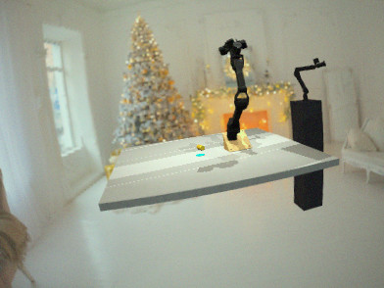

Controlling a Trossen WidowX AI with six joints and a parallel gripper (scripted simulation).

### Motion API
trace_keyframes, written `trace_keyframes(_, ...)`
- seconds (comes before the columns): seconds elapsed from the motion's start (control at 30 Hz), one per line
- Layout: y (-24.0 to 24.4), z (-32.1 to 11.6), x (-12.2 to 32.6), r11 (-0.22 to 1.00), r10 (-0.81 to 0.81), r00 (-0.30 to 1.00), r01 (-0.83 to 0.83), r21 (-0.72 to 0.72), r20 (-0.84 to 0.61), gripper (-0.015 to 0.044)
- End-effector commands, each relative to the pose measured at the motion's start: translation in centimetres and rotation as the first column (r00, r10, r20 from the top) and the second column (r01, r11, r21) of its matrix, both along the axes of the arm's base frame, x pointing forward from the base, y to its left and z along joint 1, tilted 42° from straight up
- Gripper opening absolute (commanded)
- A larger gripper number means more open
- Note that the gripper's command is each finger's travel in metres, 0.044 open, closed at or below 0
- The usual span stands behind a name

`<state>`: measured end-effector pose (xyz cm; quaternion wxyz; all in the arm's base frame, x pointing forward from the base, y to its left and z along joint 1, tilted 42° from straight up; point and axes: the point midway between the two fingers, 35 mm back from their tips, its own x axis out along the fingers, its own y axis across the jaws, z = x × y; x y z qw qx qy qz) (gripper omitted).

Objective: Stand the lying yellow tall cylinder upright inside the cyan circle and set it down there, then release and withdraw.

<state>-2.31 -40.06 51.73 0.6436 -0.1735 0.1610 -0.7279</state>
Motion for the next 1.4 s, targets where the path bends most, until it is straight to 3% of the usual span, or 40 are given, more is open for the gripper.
trace_keyframes(0.0,-1.7,-2.8,1.3,0.996,0.045,0.999,-0.047,0.079,0.031,0.0309)
trace_keyframes(0.63,-5.8,-15.3,8.8,0.875,0.190,0.962,-0.257,0.410,0.197,0.0309)
trace_keyframes(1.37,-4.2,-29.5,17.4,0.560,0.197,0.908,-0.414,0.718,0.371,0.0309)
